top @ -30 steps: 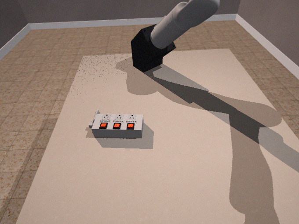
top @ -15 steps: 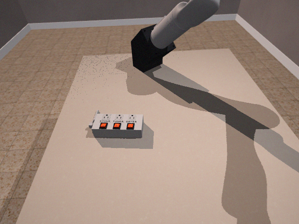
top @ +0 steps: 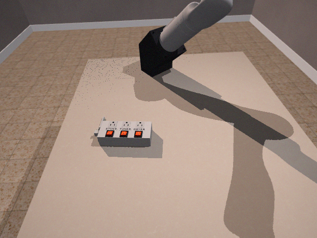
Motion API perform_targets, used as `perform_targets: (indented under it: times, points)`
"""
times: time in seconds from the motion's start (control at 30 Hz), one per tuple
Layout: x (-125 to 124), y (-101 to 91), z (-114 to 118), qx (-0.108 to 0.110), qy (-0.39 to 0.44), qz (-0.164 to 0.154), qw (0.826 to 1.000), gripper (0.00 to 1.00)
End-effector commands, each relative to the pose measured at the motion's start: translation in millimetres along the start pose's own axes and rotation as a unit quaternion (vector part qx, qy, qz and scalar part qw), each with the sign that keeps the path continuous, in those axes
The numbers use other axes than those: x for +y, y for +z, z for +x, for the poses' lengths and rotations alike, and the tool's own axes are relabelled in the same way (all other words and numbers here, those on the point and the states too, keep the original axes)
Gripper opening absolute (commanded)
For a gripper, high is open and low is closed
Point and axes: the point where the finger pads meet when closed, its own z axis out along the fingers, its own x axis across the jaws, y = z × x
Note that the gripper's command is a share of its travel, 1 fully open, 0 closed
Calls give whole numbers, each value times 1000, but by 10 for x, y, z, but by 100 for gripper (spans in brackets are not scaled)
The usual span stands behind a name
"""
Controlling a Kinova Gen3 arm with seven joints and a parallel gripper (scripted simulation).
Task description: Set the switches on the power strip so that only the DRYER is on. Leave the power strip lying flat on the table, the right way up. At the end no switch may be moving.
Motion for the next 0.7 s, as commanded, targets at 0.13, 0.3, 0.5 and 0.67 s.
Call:
perform_targets:
  times: [0.13,0.3,0.5,0.67]
  points:
    - [150,50,-38,-2,-14,-3,1000,100]
    - [245,93,-24,2,-23,-1,1000,100]
    - [245,94,-58,-2,-23,-3,1000,100]
    - [350,138,-60,1,-31,-2,1000,100]
